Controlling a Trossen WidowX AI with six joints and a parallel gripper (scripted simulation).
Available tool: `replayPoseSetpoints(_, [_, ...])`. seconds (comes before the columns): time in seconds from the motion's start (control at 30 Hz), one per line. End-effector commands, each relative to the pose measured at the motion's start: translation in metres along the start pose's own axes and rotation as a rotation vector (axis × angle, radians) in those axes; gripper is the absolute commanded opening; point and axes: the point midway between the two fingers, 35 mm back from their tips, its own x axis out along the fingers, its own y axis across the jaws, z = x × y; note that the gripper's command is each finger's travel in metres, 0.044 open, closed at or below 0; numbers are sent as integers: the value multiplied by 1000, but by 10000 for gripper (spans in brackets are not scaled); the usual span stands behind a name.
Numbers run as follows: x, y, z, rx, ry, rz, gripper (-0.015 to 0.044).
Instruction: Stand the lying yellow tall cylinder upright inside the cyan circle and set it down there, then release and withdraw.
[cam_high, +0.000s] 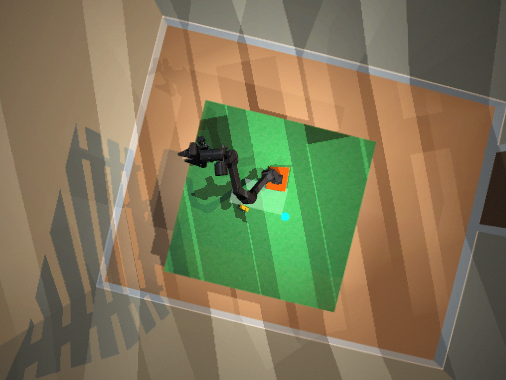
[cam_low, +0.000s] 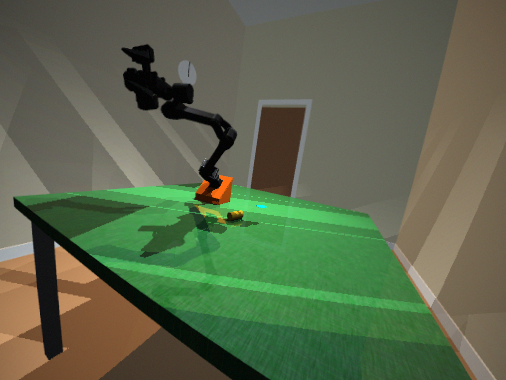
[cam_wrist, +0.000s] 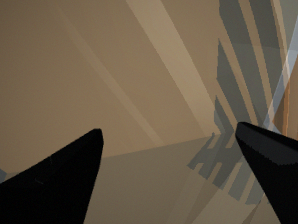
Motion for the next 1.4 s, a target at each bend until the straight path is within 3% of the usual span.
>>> replayPoseSetpoints(0.0, [0, 0, 1, 8, 3, 4, 374])
replayPoseSetpoints(0.1, [0, 4, 11, 133, 29, 57, 309])
replayPoseSetpoints(0.63, [29, -24, 88, 1136, -16, 230, 309])
replayPoseSetpoints(1.0, [62, -107, 111, 1761, -185, 218, 309])
replayPoseSetpoints(1.37, [83, -217, 80, 2253, -509, 107, 309])
